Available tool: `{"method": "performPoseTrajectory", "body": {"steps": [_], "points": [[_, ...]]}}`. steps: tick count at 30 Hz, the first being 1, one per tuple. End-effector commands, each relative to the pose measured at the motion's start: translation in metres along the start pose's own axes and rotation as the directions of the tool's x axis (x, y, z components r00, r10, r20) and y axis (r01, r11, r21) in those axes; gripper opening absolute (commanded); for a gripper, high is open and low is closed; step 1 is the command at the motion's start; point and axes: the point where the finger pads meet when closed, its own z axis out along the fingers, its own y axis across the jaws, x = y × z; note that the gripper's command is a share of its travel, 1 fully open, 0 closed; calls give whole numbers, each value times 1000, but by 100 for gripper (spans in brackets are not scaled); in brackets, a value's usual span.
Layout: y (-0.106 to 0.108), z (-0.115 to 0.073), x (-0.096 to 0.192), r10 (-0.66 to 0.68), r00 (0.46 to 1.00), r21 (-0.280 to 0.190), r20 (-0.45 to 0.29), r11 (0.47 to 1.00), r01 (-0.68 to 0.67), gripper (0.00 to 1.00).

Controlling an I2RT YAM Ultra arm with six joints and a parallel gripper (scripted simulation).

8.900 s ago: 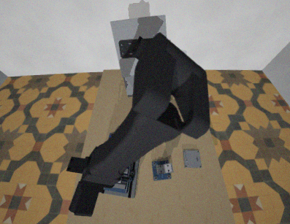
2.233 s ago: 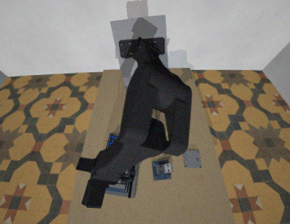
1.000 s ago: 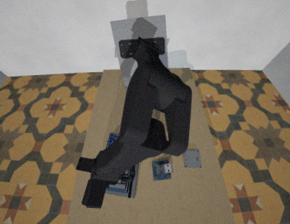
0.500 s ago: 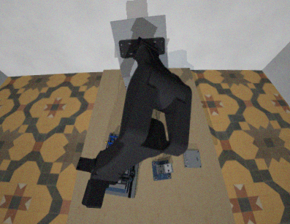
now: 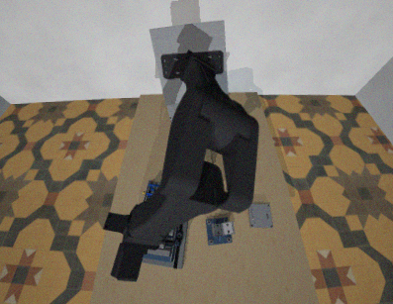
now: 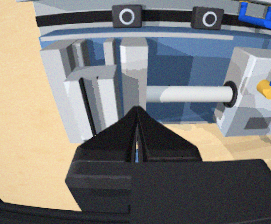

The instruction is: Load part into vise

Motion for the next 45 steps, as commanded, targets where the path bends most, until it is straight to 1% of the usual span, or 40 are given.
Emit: {"method": "performPoseTrajectory", "body": {"steps": [1, 4, 8, 13, 17, 22, 25, 27, 28, 32, 45], "points": [[16, -4, -11, -6, 1000, -34, 27, 999, 7, 0], [18, -4, -8, -10, 1000, -39, 24, 999, 11, 0], [14, 0, -7, -4, 1000, -27, 19, 1000, 4, 0], [15, 2, -5, -8, 1000, -30, 16, 1000, 8, 0], [14, 4, -3, -7, 1000, -24, 13, 1000, 7, 0], [18, 2, -4, -11, 1000, -37, 17, 999, 12, 0], [15, 5, -4, -9, 1000, -30, 15, 1000, 9, 0], [15, 5, -4, -9, 1000, -30, 15, 1000, 9, 0], [18, 2, -1, -11, 1000, -33, 14, 999, 12, 0], [15, 6, -4, -7, 1000, -27, 16, 1000, 7, 0], [15, 6, -6, -5, 1000, -28, 18, 1000, 6, 0]]}}
